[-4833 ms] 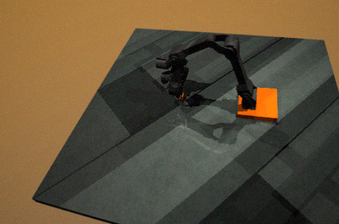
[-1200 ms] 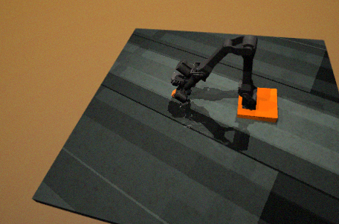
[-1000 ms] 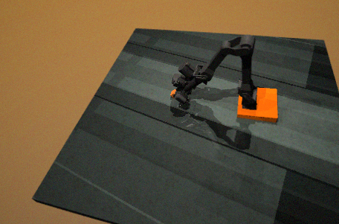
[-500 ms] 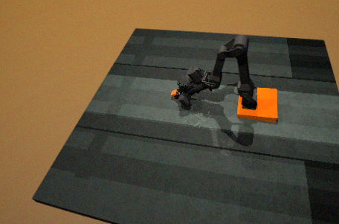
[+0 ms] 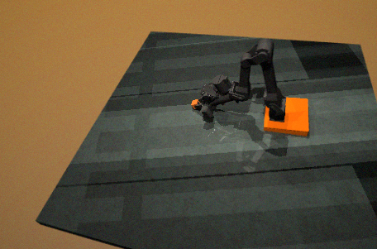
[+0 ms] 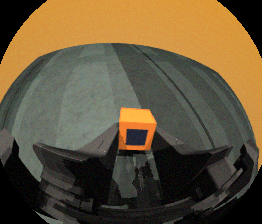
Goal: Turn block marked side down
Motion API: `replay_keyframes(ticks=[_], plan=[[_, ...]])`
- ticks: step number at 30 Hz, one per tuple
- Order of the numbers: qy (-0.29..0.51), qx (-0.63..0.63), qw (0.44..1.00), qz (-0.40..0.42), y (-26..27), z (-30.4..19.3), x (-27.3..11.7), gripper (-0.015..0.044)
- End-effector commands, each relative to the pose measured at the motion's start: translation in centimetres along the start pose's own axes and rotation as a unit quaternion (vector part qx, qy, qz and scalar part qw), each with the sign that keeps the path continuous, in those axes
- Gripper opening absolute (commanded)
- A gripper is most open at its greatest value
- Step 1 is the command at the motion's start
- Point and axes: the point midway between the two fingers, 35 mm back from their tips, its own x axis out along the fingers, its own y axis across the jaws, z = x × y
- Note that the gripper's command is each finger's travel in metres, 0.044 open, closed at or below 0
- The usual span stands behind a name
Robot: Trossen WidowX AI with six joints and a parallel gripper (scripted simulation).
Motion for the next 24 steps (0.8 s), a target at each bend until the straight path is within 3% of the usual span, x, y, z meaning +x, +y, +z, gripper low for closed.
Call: replay_keyframes(ticks=[1, 7, 24], plan=[[-0.001, 0.003, 1.000, 0.003, 0.08, -0.10, -0.05, 0.0000], [-0.001, 0.003, 1.000, 0.003, 0.08, -0.10, -0.05, 0.0000], [-0.001, 0.003, 1.000, 0.003, 0.08, -0.10, -0.05, 0.0440]])
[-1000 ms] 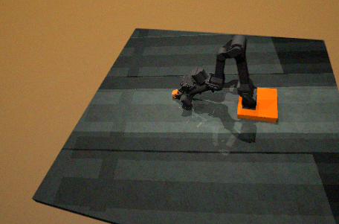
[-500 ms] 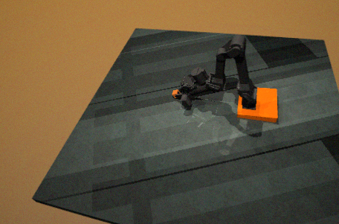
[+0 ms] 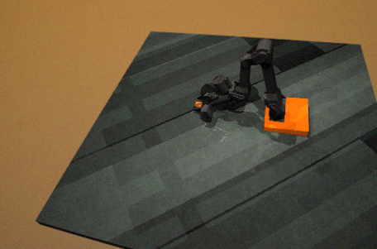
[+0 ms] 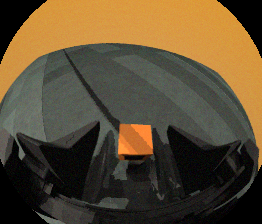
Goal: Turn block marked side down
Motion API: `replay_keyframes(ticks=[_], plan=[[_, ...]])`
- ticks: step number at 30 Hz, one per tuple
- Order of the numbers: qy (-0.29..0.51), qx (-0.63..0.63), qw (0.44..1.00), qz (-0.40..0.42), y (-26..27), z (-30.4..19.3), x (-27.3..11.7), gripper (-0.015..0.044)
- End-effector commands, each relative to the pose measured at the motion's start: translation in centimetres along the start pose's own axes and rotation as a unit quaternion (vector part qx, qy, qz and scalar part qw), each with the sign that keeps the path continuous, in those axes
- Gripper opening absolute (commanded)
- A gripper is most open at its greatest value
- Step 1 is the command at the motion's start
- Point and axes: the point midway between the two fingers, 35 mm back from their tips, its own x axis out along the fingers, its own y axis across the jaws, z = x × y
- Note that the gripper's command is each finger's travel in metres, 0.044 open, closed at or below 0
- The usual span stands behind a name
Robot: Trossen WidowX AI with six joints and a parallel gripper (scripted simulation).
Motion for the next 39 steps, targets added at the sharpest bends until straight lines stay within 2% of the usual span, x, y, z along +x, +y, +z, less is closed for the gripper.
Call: replay_keyframes(ticks=[1, 33, 39], plan=[[0.000, 0.003, 1.000, 0.002, 0.07, -0.04, 0.00, 0.0440], [0.000, 0.003, 1.000, 0.002, 0.07, -0.04, 0.00, 0.0440], [0.075, 0.007, 0.997, -0.001, -0.26, 0.94, 0.74, 0.0440]])
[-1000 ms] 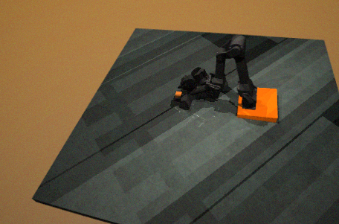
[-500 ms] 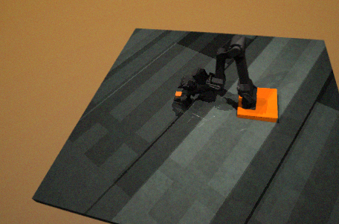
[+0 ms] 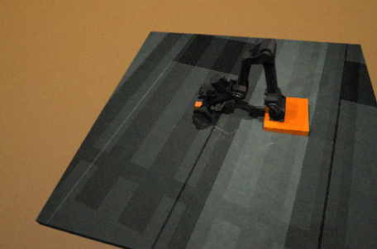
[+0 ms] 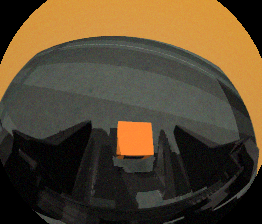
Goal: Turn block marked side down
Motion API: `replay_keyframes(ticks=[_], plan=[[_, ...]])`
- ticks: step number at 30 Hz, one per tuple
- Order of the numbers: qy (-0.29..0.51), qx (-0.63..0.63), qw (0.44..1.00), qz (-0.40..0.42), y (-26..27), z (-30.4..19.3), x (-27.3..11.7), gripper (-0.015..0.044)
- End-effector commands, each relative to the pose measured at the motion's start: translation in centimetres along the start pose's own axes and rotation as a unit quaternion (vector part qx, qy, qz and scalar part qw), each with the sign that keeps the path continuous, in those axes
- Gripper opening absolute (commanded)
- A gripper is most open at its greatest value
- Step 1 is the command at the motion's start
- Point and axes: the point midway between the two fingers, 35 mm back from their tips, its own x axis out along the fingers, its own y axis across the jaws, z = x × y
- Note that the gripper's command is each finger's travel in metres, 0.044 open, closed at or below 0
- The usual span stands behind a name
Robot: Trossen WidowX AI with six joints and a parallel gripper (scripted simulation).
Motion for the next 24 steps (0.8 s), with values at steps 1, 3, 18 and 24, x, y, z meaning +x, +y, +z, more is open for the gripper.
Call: replay_keyframes(ticks=[1, 3, 18, 24], plan=[[0.055, 0.003, 0.998, -0.001, -0.2, 1.5, 0.1, 0.0440], [0.089, 0.005, 0.996, -0.002, -0.2, 2.2, -0.4, 0.0440], [0.214, -0.002, 0.977, 0.004, 0.2, 4.8, -5.8, 0.0440], [0.214, -0.002, 0.977, 0.004, 0.2, 4.8, -5.8, 0.0440]])
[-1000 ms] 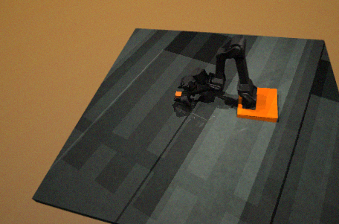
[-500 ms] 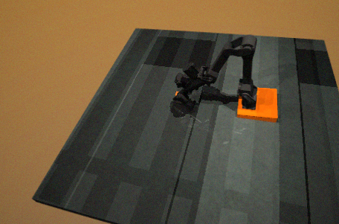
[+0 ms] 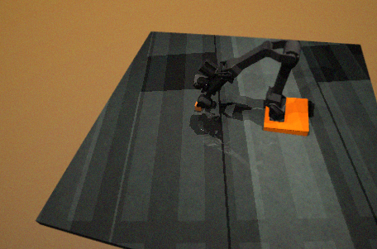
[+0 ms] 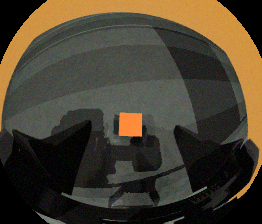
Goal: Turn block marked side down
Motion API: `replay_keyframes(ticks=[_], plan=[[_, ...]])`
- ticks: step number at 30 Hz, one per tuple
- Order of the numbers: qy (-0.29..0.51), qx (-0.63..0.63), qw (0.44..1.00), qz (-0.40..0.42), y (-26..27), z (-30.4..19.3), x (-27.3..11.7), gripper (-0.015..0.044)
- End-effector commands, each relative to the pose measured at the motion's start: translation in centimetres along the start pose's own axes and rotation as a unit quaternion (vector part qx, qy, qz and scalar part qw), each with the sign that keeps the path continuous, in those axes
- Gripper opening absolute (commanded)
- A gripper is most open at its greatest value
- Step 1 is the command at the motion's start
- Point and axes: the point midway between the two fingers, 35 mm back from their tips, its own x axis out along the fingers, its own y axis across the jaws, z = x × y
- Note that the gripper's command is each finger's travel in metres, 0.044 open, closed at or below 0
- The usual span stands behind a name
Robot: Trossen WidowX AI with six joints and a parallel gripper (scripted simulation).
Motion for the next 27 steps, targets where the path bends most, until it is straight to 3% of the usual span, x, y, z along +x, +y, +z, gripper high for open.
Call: replay_keyframes(ticks=[1, 7, 22, 27], plan=[[0.029, -0.007, 1.000, 0.004, 0.2, 0.0, -2.2, 0.0440], [0.041, -0.006, 0.999, 0.004, 0.2, 0.3, -2.1, 0.0440], [0.291, -0.007, 0.957, 0.002, 0.2, 4.3, -1.7, 0.0440], [0.302, -0.008, 0.953, 0.002, 0.2, 4.4, -1.8, 0.0440]])
